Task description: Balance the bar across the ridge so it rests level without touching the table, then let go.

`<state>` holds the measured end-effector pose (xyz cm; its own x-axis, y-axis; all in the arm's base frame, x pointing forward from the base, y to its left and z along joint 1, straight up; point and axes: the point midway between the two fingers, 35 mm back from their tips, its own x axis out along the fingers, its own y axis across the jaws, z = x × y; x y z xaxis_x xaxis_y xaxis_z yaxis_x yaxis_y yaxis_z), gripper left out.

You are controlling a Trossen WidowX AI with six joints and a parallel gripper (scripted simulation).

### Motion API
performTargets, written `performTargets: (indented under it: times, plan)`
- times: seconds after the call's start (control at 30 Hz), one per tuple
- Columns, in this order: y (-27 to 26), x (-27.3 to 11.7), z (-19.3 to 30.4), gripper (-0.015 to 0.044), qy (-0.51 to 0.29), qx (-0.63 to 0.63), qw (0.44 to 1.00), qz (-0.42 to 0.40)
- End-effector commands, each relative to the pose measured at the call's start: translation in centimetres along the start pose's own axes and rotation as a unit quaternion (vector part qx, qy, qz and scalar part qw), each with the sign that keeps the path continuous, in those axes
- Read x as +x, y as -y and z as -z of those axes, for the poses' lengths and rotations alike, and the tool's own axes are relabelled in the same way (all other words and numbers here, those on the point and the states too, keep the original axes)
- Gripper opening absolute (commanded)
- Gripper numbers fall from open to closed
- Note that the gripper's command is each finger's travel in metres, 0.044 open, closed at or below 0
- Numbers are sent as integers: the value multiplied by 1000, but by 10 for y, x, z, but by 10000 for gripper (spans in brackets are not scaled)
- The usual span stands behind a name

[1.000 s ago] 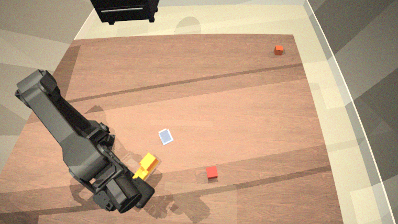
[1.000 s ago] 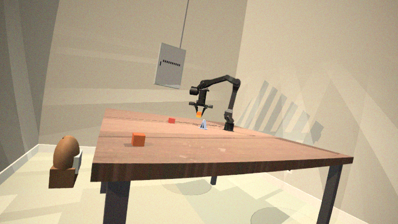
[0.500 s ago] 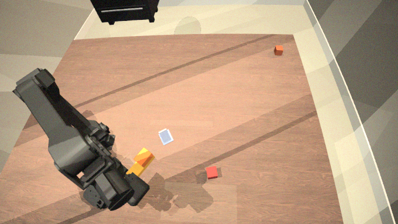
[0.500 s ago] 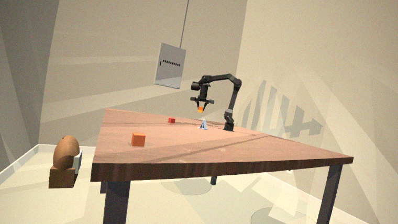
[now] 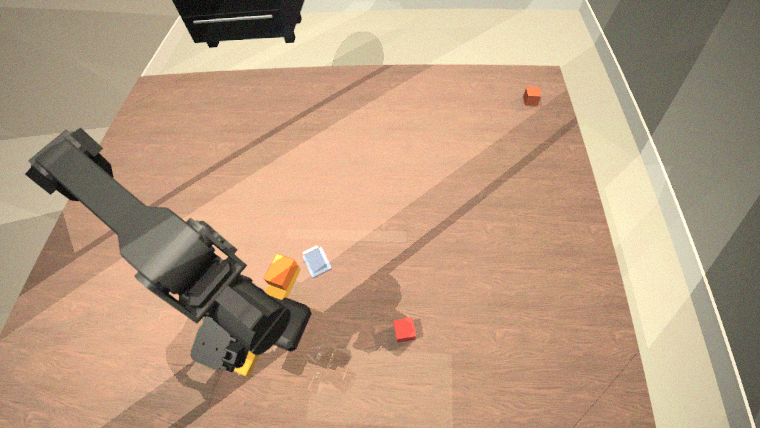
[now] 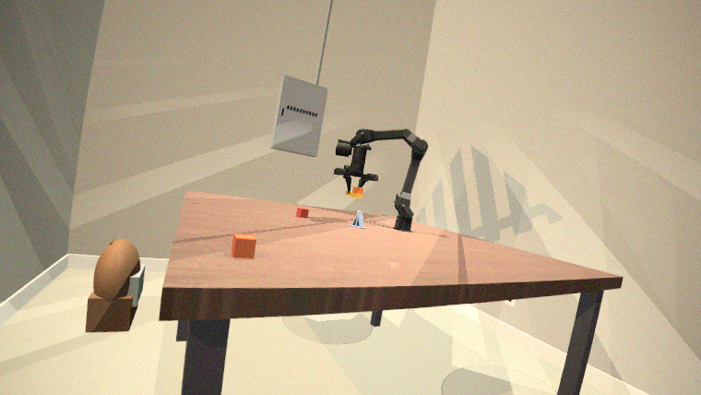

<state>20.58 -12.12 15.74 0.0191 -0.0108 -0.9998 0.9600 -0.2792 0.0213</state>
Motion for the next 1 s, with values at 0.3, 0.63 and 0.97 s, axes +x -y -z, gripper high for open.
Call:
performTargets:
  times: [0.3,0.63,0.97]
  plan:
    - [-7,-1,49,0,-2,-156,988,-1]
    - [-10,-2,87,0,-4,-273,962,-1]
    - [-12,-3,125,0,-5,-377,926,-3]
